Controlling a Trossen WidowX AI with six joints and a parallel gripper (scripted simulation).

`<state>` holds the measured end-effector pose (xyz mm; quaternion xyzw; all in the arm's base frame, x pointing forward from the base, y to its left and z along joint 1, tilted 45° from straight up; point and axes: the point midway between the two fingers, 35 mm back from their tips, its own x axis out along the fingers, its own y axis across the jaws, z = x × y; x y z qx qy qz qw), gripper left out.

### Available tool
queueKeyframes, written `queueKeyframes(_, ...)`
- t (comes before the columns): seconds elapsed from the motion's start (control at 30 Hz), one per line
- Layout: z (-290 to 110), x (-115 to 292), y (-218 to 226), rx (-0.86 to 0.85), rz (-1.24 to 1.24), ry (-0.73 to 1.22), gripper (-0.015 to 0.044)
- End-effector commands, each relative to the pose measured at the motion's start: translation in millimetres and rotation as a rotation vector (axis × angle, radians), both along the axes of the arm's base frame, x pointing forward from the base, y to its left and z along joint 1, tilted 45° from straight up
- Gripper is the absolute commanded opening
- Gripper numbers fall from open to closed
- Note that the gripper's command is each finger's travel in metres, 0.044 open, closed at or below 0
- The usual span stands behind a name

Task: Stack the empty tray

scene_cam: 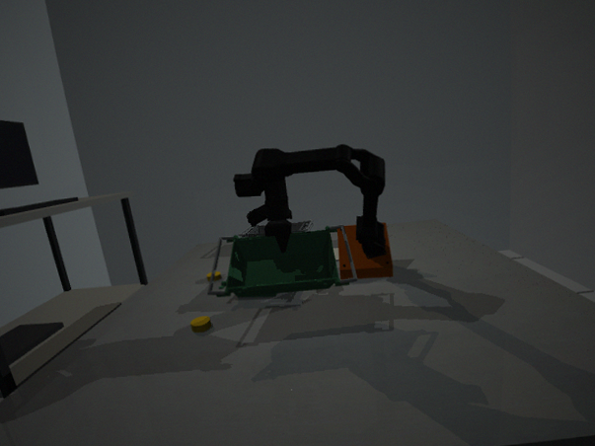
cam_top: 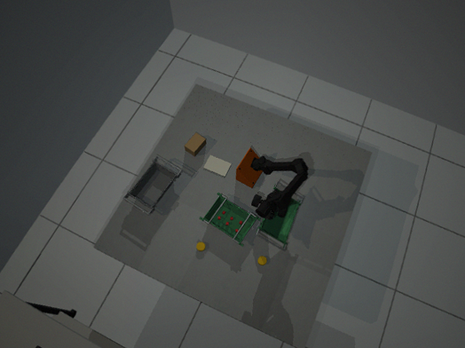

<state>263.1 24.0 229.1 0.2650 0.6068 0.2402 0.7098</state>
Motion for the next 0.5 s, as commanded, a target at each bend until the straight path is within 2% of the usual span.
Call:
queueKeyframes(0.0, 2, 6, -8, 0.005, -0.061, 0.029, 0.0000)
queueKeyframes(0.47, -10, 18, -29, 0.037, -0.240, 0.190, 0.0000)
